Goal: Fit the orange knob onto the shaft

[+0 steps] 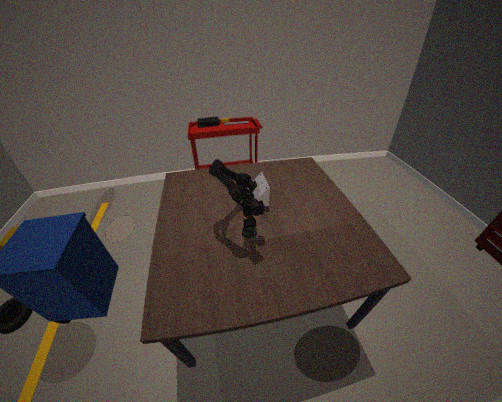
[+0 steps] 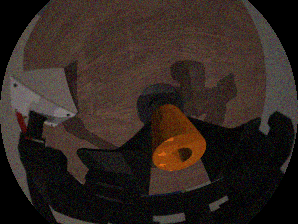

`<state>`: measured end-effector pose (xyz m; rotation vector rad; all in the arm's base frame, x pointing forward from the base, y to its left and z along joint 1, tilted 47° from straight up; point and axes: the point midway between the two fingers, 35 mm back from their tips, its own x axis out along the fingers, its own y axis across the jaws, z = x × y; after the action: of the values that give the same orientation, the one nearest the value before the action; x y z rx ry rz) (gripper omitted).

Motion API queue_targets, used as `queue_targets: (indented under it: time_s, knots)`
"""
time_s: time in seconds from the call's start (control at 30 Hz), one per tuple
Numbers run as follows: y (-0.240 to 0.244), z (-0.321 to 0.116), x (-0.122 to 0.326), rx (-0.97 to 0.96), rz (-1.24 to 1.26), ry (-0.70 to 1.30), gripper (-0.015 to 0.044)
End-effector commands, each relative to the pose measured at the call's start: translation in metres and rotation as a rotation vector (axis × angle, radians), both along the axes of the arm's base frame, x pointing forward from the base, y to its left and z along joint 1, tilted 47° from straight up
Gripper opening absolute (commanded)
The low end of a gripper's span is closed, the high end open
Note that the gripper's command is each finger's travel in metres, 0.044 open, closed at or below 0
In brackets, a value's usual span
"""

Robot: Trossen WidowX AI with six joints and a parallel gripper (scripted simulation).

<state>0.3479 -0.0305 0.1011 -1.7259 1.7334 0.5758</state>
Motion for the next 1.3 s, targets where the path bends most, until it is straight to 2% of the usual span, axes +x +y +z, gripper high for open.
queue_targets:
  time_s: [0.0, 0.13, 0.33, 1.07, 1.27]
  knots:
    - [0.0023, 0.0026, 0.0010, -0.002, 0.004, -0.004, 0.0000]
    - [0.0030, 0.0036, -0.0002, -0.003, 0.022, 0.015, 0.0000]
    - [0.0038, 0.0040, -0.0038, -0.012, 0.149, 0.148, 0.0000]
    - [0.0031, 0.0031, -0.0041, -0.012, 0.155, 0.154, 0.0000]
    - [0.0039, 0.0037, -0.0028, -0.021, 0.286, 0.292, 0.0000]
